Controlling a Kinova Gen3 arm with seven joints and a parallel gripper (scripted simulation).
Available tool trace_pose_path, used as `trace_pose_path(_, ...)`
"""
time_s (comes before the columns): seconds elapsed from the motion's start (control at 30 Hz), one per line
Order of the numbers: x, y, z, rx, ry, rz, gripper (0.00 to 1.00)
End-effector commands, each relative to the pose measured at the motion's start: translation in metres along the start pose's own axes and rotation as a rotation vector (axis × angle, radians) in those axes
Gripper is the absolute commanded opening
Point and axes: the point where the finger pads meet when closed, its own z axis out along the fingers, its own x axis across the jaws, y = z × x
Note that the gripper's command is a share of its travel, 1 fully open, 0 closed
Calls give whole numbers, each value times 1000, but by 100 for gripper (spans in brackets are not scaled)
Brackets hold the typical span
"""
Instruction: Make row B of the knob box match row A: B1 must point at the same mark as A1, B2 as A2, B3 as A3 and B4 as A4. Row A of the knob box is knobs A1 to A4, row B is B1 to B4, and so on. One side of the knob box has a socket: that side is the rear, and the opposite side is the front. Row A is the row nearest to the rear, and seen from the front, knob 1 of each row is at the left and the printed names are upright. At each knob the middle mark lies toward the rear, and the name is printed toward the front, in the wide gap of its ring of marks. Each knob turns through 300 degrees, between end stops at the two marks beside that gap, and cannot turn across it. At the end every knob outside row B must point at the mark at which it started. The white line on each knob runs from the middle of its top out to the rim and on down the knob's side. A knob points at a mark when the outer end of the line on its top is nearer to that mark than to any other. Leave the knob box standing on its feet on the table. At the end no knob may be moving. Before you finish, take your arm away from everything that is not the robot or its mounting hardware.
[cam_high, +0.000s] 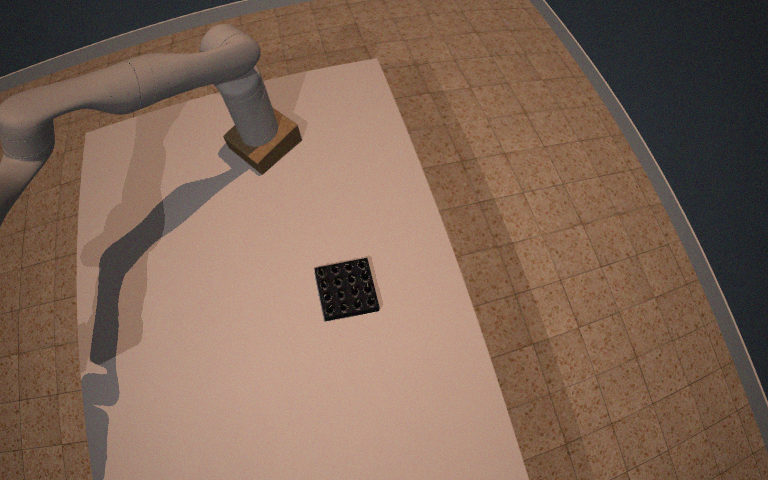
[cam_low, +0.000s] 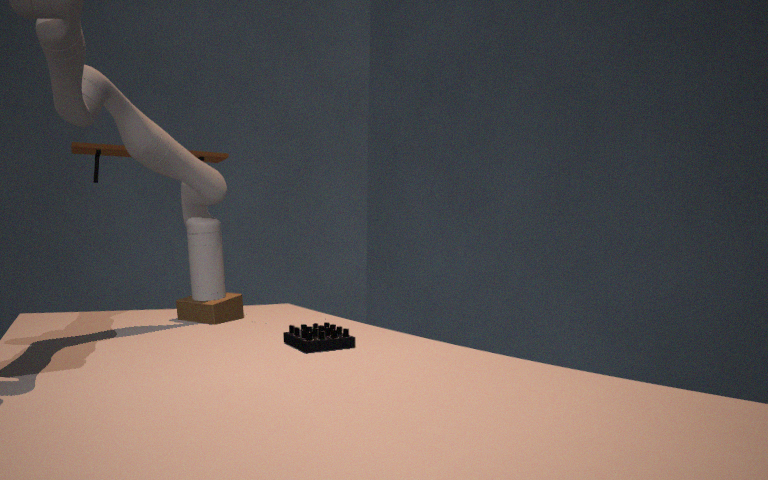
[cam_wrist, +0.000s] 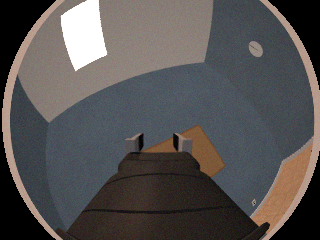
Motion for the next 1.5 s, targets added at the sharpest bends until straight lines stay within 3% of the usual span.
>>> trace_pose_path(0.0,-14,-36,-2,16,-14,29,100)
trace_pose_path(0.33,-13,-37,-2,18,-12,28,100)
trace_pose_path(0.37,-28,-68,-5,33,-30,43,100)
trace_pose_path(0.77,-29,-67,-4,33,-31,44,100)
trace_pose_path(0.8,-44,-98,-9,47,-49,55,100)
trace_pose_path(1.1,-45,-98,-8,47,-50,57,100)
trace_pose_path(1.13,-63,-128,-14,60,-69,66,100)
trace_pose_path(1.43,-65,-127,-12,59,-72,69,100)
trace_pose_path(1.47,-83,-157,-19,70,-92,74,100)
